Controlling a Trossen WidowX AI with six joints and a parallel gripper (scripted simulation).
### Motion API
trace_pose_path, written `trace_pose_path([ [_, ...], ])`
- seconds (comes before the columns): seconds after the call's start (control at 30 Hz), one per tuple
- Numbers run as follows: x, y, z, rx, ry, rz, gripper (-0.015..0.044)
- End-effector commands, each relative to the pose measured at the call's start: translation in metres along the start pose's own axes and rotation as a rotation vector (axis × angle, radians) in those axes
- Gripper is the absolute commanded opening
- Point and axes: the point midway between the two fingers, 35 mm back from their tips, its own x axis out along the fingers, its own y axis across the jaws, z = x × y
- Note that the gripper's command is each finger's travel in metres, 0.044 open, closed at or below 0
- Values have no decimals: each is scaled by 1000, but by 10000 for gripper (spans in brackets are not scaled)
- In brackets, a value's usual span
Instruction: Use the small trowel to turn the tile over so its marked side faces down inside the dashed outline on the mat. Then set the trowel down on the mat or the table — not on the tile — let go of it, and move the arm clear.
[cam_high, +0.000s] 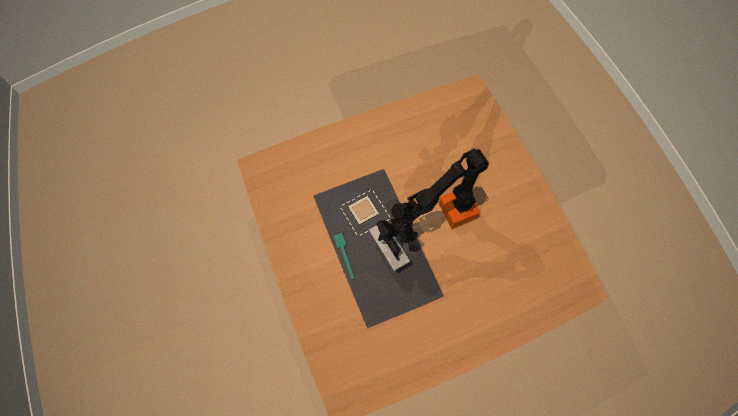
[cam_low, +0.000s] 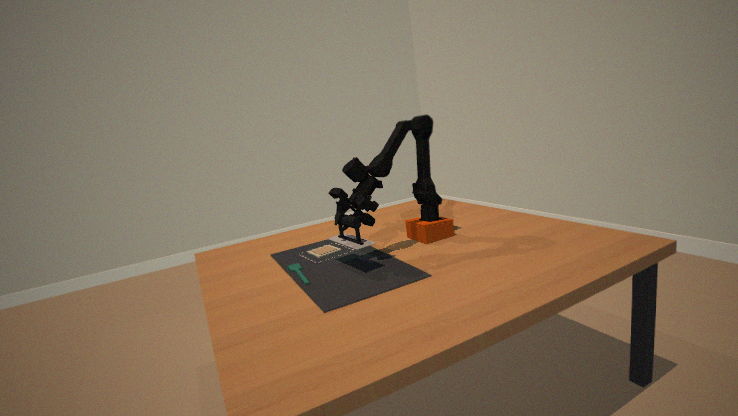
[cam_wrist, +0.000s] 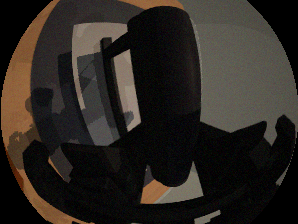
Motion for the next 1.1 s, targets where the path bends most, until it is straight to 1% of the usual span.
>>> trace_pose_path([
  [0.0, 0, 0, 0, 0, 0, 0, 0],
  [0.17, 0, 0, 1, -4, -3, 3, 0],
  [0.23, 4, -1, 5, -38, -28, 17, 0],
  [0.67, 30, -6, 53, -348, -288, 120, 0],
  [1.07, 46, -6, 97, -599, -552, 152, 0],
])
